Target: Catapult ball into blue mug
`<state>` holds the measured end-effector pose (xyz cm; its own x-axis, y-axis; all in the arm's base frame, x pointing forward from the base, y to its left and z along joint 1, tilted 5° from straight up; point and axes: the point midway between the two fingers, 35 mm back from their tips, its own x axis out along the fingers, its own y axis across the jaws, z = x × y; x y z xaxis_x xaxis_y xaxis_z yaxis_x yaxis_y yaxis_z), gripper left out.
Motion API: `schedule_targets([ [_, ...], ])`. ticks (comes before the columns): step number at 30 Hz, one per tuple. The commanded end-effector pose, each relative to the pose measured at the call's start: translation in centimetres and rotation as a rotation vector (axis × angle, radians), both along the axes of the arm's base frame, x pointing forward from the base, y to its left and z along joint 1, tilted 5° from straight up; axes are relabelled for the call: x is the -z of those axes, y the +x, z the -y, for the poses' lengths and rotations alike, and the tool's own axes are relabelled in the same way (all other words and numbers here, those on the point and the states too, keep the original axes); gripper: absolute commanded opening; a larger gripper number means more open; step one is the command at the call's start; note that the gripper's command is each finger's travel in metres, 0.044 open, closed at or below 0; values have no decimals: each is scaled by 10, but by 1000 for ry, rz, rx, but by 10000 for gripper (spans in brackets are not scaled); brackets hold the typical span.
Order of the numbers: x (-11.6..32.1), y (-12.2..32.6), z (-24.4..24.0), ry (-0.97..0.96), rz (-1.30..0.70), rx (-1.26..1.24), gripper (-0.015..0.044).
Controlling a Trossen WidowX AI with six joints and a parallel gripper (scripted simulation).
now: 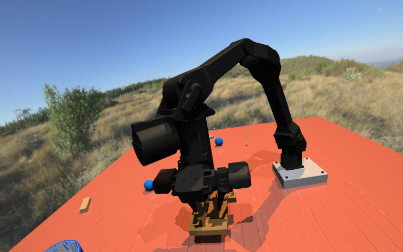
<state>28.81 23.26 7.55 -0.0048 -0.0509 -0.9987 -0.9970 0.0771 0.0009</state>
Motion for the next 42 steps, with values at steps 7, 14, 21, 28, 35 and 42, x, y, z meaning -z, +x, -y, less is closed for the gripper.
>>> schedule_targets([
  [7,13,2,-1,0,5,7,0],
  [14,25,2,-1,0,5,7,0],
  [21,36,2,0,0,5,7,0],
  [28,48,2,1,0,5,7,0],
  [35,42,2,1,2,3,5,26],
  [42,42,2,1,2,3,5,210],
])
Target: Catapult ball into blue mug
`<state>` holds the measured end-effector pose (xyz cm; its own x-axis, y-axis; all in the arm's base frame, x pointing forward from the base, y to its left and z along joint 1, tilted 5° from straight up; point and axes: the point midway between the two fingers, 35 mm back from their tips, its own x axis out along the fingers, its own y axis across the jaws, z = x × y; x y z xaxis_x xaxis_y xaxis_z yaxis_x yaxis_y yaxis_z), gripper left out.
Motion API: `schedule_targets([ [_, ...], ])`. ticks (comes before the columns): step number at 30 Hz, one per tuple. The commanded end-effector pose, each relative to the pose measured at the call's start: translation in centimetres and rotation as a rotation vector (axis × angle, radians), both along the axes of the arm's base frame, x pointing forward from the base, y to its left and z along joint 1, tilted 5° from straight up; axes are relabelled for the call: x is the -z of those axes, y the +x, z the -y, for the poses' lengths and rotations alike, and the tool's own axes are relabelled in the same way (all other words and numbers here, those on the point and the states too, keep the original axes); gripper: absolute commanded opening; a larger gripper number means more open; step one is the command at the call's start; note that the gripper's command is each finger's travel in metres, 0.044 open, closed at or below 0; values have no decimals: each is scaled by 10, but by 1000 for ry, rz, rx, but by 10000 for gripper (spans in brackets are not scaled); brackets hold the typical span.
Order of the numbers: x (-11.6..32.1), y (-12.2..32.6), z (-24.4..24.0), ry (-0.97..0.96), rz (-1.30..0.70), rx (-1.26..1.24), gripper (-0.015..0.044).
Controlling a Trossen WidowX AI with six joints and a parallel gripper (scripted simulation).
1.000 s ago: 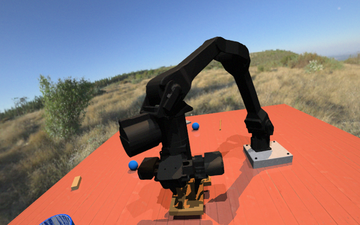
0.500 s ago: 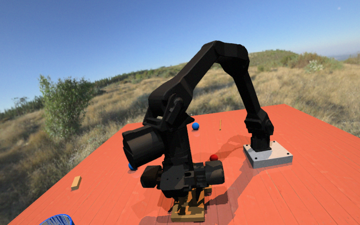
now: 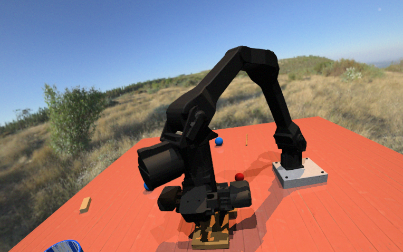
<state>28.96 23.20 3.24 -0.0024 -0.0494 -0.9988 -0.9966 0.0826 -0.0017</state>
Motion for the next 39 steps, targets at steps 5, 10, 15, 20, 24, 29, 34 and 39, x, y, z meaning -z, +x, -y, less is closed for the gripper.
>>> schedule_targets([
  [5,-1,0,0,1,0,0,341],
  [10,-35,3,-5,1,0,0,440],
  [15,-98,0,-6,2,-1,0,440],
  [20,-82,4,-7,4,3,-5,440],
  [24,-95,-1,-4,-1,2,0,440],
  [29,-56,0,-3,-1,2,0,440],
  [34,-48,-1,-2,-1,2,0,440],
  [39,-43,0,-2,-1,2,0,440],
])
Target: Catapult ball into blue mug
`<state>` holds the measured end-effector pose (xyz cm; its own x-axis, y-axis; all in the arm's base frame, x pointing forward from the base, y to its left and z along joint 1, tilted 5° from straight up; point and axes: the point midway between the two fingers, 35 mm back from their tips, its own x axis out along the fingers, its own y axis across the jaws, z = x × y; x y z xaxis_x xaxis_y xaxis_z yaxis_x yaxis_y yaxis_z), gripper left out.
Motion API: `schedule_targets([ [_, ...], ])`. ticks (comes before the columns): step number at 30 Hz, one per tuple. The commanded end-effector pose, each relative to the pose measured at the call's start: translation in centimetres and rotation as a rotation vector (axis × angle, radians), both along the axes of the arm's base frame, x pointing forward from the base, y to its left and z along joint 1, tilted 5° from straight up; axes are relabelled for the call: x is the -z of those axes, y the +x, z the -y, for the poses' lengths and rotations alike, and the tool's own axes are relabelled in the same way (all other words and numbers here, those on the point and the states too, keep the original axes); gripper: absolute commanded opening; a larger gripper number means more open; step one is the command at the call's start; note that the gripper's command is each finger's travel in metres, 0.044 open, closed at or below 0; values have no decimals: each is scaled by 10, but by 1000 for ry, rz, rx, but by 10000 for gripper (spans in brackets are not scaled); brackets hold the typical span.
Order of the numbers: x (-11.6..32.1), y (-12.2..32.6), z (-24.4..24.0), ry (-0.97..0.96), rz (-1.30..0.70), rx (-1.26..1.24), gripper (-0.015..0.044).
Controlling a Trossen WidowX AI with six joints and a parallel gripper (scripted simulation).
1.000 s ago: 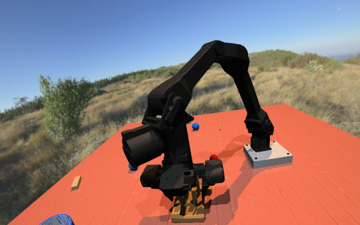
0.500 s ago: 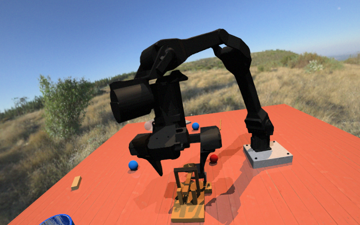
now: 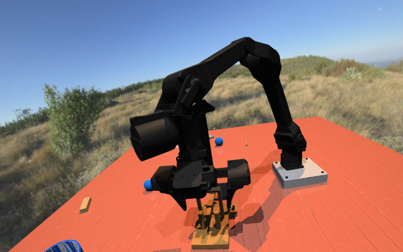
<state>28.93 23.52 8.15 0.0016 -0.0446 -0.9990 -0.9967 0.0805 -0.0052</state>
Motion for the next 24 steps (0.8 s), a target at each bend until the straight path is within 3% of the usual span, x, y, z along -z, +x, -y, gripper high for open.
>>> schedule_targets([
  [1,8,0,1,-6,-2,2,440],
  [24,45,0,3,-6,-2,2,440],
])
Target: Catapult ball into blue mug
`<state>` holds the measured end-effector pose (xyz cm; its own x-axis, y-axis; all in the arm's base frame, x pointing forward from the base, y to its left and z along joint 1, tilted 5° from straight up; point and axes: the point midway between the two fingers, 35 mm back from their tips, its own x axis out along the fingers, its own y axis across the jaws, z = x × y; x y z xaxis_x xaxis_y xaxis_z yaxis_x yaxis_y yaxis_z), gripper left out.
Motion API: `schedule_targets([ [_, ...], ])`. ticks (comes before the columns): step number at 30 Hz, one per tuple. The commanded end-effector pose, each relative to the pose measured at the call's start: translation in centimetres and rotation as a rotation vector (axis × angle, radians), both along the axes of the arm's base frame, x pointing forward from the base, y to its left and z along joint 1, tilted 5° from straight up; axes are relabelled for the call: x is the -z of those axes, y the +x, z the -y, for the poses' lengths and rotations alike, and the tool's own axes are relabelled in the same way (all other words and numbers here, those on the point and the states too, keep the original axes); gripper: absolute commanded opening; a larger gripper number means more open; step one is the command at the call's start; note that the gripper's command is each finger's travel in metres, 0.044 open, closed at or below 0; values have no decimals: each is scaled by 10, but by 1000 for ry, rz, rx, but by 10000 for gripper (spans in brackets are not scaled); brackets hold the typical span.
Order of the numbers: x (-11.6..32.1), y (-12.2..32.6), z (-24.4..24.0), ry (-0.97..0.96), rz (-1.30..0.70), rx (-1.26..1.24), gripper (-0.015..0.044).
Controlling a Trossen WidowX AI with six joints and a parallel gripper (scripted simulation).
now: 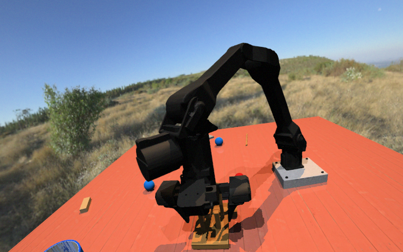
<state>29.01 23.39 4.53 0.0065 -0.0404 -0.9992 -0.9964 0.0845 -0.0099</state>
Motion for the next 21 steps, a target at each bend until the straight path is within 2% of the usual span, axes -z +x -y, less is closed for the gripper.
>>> schedule_targets([
  [1,11,-1,2,-10,-7,-2,440],
  [12,18,-1,3,-10,-7,-2,440],
  [21,14,-1,2,-4,-4,1,204],
])
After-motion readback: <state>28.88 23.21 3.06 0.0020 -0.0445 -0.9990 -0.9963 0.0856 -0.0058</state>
